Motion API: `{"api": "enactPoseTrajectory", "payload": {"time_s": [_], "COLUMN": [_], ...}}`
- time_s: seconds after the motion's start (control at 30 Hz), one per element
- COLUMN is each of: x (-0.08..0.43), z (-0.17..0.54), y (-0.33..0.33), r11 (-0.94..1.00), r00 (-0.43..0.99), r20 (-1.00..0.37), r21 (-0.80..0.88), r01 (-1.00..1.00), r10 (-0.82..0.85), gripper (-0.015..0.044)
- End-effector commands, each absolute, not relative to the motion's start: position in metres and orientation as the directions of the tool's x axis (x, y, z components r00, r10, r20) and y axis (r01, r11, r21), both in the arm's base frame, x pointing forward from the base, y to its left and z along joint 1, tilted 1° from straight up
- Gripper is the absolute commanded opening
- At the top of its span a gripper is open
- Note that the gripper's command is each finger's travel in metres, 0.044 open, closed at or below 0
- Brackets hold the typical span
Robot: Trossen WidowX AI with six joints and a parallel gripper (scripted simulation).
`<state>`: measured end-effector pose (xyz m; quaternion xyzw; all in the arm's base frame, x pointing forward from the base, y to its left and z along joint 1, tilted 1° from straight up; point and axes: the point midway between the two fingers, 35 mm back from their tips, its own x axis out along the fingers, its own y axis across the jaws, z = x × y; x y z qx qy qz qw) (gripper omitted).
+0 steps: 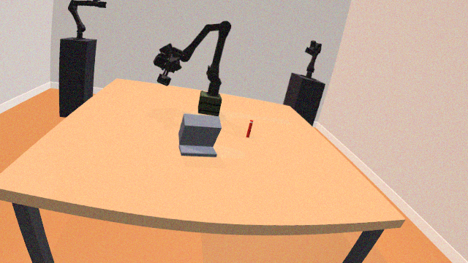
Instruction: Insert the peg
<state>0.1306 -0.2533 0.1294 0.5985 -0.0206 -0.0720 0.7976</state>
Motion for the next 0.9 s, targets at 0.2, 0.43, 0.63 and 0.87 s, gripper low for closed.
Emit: {"api": "enactPoseTrajectory", "payload": {"time_s": [0.2, 0.43, 0.63, 0.87], "x": [0.147, 0.168, 0.185, 0.206], "z": [0.126, 0.120, 0.116, 0.110], "y": [-0.253, -0.250, -0.245, -0.237], "r11": [0.258, 0.242, 0.233, 0.228], "r00": [0.991, 0.989, 0.984, 0.974], "r20": [-0.088, -0.134, -0.175, -0.224], "r21": [0.960, 0.959, 0.957, 0.950], "r01": [0.112, 0.144, 0.175, 0.211], "r10": [-0.106, -0.060, -0.019, 0.030], "gripper": [0.0440, 0.0440, 0.0440, 0.0440]}}
